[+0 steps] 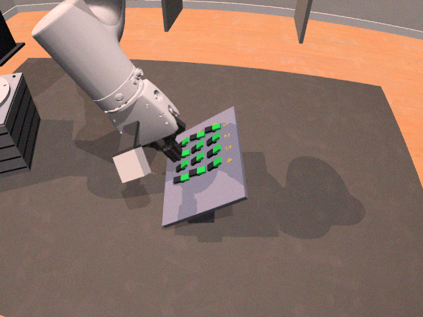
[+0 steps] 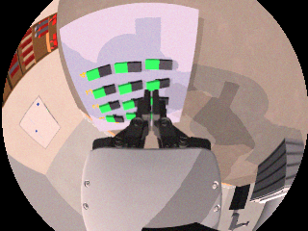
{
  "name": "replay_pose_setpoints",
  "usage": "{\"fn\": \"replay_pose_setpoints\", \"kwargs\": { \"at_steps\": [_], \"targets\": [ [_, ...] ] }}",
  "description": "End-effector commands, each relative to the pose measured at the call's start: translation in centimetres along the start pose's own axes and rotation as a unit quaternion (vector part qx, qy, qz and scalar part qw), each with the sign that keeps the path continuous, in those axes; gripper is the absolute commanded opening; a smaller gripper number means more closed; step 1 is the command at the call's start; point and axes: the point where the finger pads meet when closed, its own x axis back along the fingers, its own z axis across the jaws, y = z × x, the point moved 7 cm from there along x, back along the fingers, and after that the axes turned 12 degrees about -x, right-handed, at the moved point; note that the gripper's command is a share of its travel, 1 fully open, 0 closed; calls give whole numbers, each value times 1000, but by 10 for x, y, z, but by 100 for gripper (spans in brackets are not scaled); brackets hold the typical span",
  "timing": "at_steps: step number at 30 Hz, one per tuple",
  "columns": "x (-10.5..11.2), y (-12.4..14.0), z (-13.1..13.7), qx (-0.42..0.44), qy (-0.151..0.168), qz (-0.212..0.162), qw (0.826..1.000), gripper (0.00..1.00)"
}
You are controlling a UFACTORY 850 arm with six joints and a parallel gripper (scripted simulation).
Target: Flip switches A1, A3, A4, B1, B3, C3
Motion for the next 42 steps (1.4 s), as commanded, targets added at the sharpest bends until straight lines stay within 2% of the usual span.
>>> {"fn": "replay_pose_setpoints", "kwargs": {
  "at_steps": [1,27,32,42],
  "targets": [
    [0,0,-2,0,1,-1,1000,0],
    [-1,0,-2,0,1,-1,1000,0],
    [-3,0,-2,0,1,-1,1000,0],
    [-23,0,-2,0,1,-1,1000,0]
  ]
}}
